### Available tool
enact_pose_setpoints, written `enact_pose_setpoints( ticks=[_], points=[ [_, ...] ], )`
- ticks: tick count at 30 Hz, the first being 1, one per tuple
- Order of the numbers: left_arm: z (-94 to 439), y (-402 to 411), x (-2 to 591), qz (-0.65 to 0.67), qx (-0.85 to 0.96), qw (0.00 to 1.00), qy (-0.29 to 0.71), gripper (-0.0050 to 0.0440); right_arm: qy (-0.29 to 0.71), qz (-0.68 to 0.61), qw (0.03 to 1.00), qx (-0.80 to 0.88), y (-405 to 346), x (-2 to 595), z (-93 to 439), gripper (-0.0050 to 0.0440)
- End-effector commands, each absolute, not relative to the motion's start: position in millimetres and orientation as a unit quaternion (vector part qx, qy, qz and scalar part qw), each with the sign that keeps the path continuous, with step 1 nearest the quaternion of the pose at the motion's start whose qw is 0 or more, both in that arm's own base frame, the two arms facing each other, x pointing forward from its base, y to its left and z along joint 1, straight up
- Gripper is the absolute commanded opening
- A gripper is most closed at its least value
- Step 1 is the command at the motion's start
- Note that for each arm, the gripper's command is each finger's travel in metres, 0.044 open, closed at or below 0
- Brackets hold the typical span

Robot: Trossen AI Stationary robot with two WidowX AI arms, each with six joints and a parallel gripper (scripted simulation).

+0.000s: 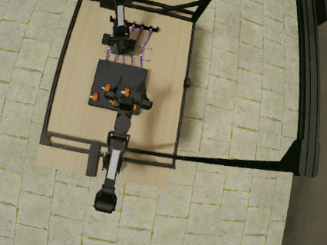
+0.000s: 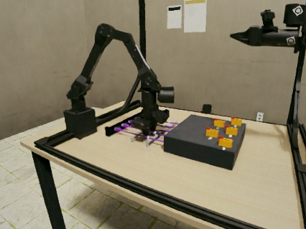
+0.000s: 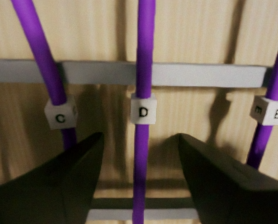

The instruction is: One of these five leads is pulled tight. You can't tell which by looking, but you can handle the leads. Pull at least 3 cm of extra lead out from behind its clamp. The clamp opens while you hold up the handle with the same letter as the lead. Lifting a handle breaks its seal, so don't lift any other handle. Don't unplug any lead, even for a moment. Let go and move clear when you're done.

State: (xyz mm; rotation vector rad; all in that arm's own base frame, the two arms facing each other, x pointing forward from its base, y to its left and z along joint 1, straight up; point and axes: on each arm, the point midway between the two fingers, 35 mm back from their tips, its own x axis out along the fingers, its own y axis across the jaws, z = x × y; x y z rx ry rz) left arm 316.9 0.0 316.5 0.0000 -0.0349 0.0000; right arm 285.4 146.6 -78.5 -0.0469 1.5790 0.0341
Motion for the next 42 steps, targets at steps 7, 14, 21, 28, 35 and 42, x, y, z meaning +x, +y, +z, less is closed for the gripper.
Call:
enact_pose_setpoints(
  ticks=[7, 14, 21, 28, 35, 42],
  points=[
    [322.9, 0.0, 315.7, 0.0, 0.0, 1.0, -0.025, 0.044, 0.702, 0.019, 0.712, -0.017, 149.5, 291.0, -71.5, -0.005],
    [322.9, 0.0, 315.7, 0.0, 0.0, 1.0, -0.025, 0.044, 0.702, 0.019, 0.712, -0.017, 149.5, 291.0, -71.5, -0.005],
    [322.9, 0.0, 315.7, 0.0, 0.0, 1.0, -0.025, 0.044, 0.701, 0.019, 0.712, -0.017, 149.5, 291.0, -51.5, -0.005],
    [322.9, 0.0, 315.7, 0.0, 0.0, 1.0, -0.025, 0.044, 0.701, 0.019, 0.712, -0.017, 149.5, 291.0, -51.5, -0.005],
    [322.9, 0.0, 315.7, 0.0, 0.0, 1.0, -0.025, 0.044, 0.701, 0.019, 0.712, -0.017, 149.5, 291.0, -51.5, -0.005],
    [322.9, 0.0, 315.7, 0.0, 0.0, 1.0, -0.025, 0.044, 0.704, 0.018, 0.71, -0.018, 148.7, 290.1, -38.1, -0.005]
  ],
)
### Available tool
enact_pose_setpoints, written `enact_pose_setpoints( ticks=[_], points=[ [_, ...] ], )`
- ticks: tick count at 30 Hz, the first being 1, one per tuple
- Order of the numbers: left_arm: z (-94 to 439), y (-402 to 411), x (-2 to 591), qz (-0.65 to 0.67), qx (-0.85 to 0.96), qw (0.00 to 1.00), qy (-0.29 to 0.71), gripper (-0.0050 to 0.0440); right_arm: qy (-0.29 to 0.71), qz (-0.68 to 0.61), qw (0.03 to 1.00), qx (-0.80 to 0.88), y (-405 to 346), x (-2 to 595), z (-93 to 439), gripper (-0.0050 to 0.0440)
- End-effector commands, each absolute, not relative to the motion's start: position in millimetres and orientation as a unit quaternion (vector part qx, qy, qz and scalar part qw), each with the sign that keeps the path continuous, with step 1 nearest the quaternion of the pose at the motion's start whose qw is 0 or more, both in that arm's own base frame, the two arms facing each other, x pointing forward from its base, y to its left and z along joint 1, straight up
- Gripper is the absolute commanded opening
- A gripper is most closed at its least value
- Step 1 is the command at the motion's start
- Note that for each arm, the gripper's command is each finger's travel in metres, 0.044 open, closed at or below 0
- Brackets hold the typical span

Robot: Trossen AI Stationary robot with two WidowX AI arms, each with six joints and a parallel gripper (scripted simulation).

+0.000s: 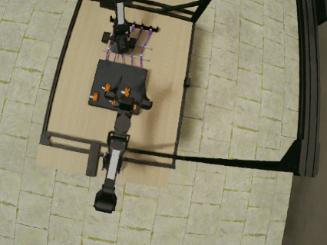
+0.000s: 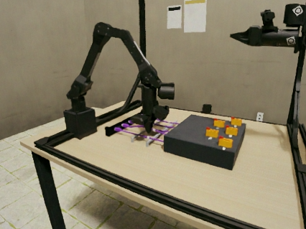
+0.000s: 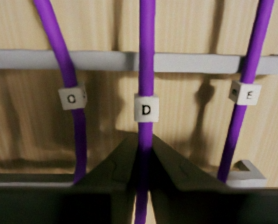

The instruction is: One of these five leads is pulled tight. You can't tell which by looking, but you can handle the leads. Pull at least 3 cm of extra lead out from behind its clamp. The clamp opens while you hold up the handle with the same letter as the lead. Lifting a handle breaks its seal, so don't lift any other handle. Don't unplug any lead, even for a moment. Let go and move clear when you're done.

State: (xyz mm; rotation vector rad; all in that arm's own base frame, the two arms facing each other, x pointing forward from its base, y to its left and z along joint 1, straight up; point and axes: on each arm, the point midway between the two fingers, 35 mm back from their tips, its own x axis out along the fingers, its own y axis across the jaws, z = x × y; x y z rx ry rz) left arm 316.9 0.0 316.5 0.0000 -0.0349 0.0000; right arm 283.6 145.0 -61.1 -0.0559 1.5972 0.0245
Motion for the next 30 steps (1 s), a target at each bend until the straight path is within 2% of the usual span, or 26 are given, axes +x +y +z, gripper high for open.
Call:
enact_pose_setpoints(
  ticks=[1, 29, 30],
  points=[
    [322.9, 0.0, 315.7, 0.0, 0.0, 1.0, -0.025, 0.044, 0.704, 0.018, 0.71, -0.018, 148.7, 290.1, -38.1, -0.005],
    [322.9, 0.0, 315.7, 0.0, 0.0, 1.0, -0.025, 0.044, 0.707, 0.015, 0.707, -0.021, 148.1, 289.9, -30.6, -0.005],
    [322.9, 0.0, 315.7, 0.0, 0.0, 1.0, -0.025, 0.044, 0.71, 0.013, 0.703, -0.023, 147.9, 290.0, -70.4, -0.005]
  ],
)
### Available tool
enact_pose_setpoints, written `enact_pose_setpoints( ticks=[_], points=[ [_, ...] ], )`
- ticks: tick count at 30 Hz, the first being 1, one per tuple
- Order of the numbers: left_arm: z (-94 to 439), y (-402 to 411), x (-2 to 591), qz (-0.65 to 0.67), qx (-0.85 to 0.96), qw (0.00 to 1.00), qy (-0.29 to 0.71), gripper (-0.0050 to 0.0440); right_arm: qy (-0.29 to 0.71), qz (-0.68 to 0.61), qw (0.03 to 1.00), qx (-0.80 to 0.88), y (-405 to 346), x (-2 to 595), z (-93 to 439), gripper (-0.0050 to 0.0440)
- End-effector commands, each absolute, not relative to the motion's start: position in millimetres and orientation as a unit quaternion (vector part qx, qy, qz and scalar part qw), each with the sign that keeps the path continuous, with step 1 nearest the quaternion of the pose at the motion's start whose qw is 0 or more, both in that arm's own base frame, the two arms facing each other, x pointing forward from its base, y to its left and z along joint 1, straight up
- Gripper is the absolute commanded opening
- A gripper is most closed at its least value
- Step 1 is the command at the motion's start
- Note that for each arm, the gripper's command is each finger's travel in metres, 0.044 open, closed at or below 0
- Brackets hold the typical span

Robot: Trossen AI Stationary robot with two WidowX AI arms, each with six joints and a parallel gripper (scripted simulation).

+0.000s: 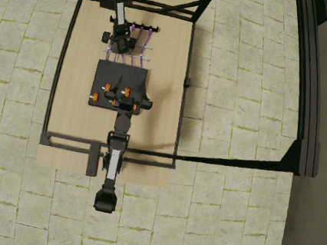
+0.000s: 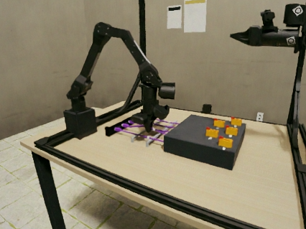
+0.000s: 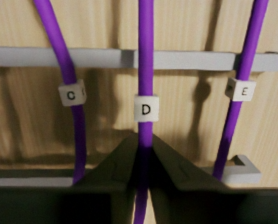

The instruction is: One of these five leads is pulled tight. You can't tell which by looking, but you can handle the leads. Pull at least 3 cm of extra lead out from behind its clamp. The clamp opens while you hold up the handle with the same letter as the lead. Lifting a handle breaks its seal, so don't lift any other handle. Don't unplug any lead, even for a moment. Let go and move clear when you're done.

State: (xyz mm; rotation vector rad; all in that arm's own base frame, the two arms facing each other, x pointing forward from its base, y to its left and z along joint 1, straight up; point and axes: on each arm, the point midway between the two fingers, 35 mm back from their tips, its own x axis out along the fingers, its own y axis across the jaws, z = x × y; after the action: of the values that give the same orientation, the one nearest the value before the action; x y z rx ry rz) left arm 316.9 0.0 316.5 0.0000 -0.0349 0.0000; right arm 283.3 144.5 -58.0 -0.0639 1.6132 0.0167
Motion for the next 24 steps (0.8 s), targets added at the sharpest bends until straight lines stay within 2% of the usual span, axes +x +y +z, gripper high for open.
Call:
enact_pose_setpoints(
  ticks=[1, 16, 17, 24],
  points=[
    [322.9, 0.0, 315.7, 0.0, 0.0, 1.0, -0.025, 0.044, 0.71, 0.013, 0.703, -0.023, 147.9, 290.0, -70.4, -0.005],
    [322.9, 0.0, 315.7, 0.0, 0.0, 1.0, -0.025, 0.044, 0.71, 0.013, 0.703, -0.023, 147.9, 290.0, -70.4, -0.005],
    [322.9, 0.0, 315.7, 0.0, 0.0, 1.0, -0.025, 0.044, 0.708, 0.014, 0.706, -0.022, 148.9, 291.8, -26.4, 0.0209],
    [322.9, 0.0, 315.7, 0.0, 0.0, 1.0, -0.025, 0.044, 0.708, 0.014, 0.706, -0.022, 148.9, 291.8, -26.4, 0.0209]
  ],
)
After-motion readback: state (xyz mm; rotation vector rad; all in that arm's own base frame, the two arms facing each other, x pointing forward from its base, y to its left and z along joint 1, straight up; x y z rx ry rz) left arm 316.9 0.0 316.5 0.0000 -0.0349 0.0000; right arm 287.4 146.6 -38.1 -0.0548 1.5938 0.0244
